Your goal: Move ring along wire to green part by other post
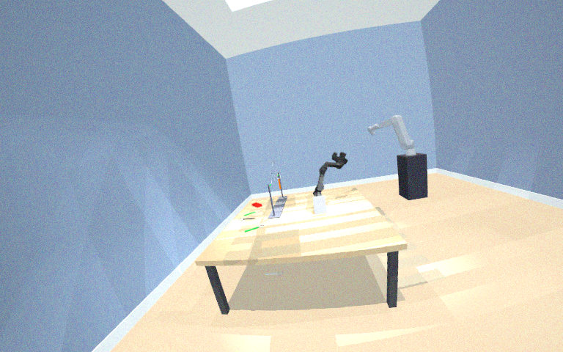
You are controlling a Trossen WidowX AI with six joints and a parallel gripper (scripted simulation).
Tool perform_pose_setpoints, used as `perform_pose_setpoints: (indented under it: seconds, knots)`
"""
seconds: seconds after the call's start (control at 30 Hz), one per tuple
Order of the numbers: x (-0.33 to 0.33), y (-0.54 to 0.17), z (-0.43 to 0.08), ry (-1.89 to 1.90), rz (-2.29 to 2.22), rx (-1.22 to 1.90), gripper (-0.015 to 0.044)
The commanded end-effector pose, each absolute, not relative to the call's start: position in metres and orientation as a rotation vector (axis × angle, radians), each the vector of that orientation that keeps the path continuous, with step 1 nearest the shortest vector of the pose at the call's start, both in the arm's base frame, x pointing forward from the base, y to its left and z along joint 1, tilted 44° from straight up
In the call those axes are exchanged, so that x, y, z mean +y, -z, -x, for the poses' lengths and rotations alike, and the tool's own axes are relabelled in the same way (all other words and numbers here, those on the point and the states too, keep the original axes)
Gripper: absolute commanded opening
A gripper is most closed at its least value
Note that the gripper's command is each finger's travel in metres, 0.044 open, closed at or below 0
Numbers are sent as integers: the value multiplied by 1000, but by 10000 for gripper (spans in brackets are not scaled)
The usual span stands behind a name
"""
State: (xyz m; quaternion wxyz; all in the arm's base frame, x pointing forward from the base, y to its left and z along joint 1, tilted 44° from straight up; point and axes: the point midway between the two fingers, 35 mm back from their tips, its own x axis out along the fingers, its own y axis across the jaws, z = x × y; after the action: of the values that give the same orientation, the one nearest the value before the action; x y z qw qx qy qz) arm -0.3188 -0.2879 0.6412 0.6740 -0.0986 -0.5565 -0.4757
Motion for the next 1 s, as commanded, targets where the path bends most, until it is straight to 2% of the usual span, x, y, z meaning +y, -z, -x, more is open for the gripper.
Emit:
perform_pose_setpoints:
  seconds: [0.0, 0.27, 0.63, 0.97]
  knots:
    - [-290, -641, 318, 1072, 220, -1248, 374]
    - [-374, -613, 249, 1104, 147, -1033, 164]
    - [-458, -561, 128, 1045, 161, -643, 160]
    - [-487, -506, -17, 799, 245, -326, 160]
